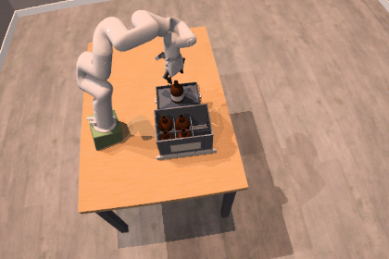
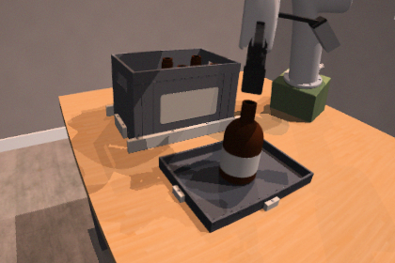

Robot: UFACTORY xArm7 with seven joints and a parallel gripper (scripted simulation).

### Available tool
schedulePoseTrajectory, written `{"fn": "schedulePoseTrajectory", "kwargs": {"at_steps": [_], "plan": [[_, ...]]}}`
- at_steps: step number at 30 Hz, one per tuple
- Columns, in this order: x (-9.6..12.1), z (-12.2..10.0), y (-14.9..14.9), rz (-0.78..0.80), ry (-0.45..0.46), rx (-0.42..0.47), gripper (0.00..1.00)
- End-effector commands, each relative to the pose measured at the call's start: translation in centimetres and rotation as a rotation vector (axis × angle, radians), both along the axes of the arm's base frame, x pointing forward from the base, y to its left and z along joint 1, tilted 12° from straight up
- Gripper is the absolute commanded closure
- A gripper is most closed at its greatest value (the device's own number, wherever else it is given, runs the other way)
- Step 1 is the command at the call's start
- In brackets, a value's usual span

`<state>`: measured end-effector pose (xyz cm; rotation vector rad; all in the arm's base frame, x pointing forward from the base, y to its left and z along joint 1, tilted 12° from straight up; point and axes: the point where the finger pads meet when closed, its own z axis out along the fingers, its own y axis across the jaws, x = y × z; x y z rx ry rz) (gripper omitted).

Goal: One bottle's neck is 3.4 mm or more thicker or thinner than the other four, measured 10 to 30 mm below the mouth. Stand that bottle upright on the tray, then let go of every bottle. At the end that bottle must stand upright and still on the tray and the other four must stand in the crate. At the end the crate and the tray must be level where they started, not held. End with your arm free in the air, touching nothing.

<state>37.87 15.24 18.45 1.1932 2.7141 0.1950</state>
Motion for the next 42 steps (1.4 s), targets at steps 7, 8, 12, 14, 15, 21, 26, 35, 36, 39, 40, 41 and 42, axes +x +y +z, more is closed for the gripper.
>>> {"fn": "schedulePoseTrajectory", "kwargs": {"at_steps": [7, 8, 12, 14, 15, 21, 26, 35, 36, 39, 40, 41, 42], "plan": [[-0.4, 2.4, -0.1, 0.000, -0.003, 0.001, 0.00], [-0.4, 2.4, -0.1, 0.000, -0.003, 0.001, 0.00], [-0.6, 3.1, -0.1, 0.000, -0.003, 0.001, 0.00], [-0.7, 3.4, -0.1, 0.000, -0.003, 0.001, 0.00], [-0.7, 3.5, -0.1, 0.000, -0.003, 0.001, 0.00], [-0.8, 3.9, -0.2, 0.000, -0.003, 0.001, 0.00], [-0.8, 4.0, -0.2, 0.000, -0.003, 0.001, 0.00], [-0.8, 4.0, -0.2, 0.000, -0.003, 0.001, 1.00], [-0.8, 4.0, -0.2, 0.000, -0.003, 0.001, 1.00], [-0.8, 4.0, -0.2, 0.000, -0.003, 0.001, 1.00], [-0.8, 4.0, -0.2, 0.000, -0.003, 0.001, 1.00], [-0.8, 4.0, -0.2, 0.000, -0.003, 0.001, 1.00], [-0.8, 4.0, -0.2, 0.000, -0.003, 0.001, 1.00]]}}
